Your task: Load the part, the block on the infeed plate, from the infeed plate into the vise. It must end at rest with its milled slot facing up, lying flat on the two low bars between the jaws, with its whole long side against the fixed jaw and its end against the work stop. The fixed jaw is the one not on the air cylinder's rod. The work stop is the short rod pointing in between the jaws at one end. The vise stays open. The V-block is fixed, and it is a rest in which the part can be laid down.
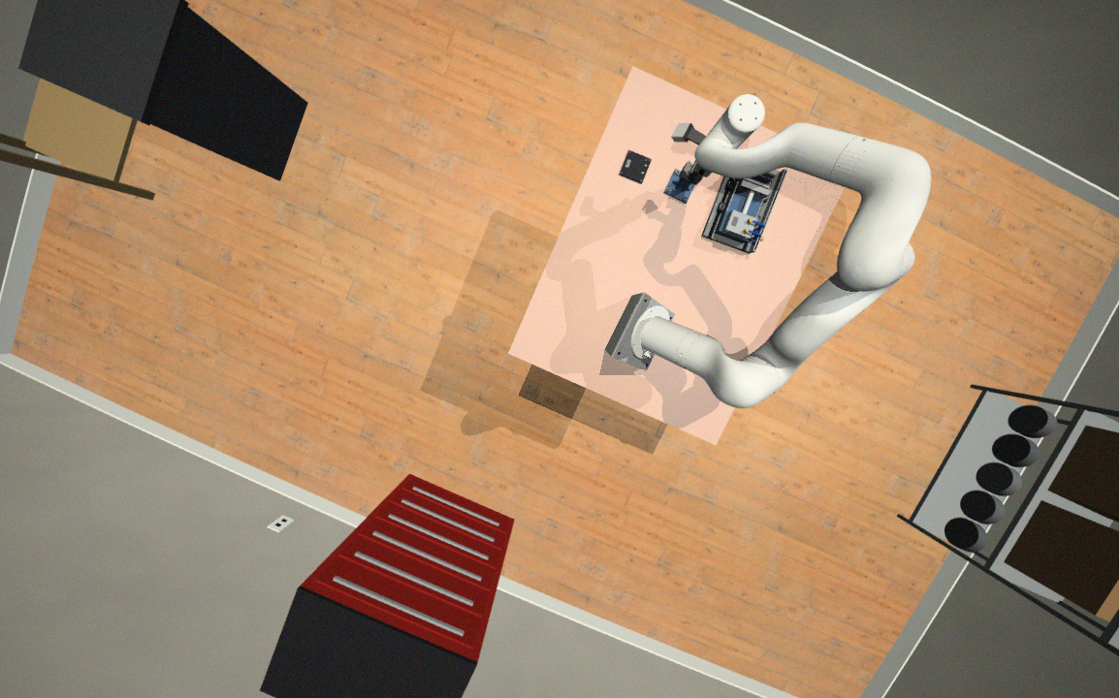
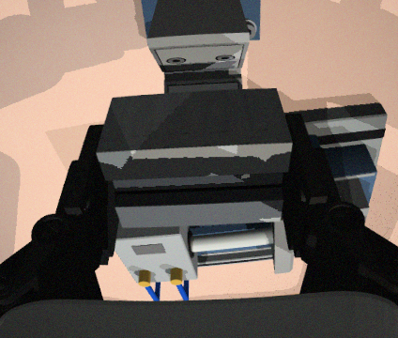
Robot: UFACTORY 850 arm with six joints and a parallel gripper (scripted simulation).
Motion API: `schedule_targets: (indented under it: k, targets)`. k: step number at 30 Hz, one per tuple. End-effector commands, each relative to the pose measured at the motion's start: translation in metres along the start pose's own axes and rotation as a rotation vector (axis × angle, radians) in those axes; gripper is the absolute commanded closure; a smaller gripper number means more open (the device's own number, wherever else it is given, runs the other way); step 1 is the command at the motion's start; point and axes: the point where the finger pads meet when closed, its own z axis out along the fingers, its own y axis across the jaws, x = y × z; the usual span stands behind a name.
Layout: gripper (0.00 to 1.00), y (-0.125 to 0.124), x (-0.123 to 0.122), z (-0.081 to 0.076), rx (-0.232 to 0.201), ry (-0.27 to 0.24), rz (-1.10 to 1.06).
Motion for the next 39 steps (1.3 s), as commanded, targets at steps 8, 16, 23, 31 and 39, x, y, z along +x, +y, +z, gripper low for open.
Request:
schedule_targets:
  k: [8,16,23,31,39]
  targets:
    - [1.0,0.0007,0.0001,-0.001,-0.002,0.01,0.001]
    - [1.0,0.0007,0.0001,-0.001,-0.002,0.011,0.001]
    - [1.0,0.0007,0.0001,-0.001,-0.002,0.011,0.001]
    - [1.0,0.0007,0.0001,-0.0017,-0.002,0.011,0.001]
    - [1.0,0.0007,0.0,-0.006,-0.002,0.011,0.001]
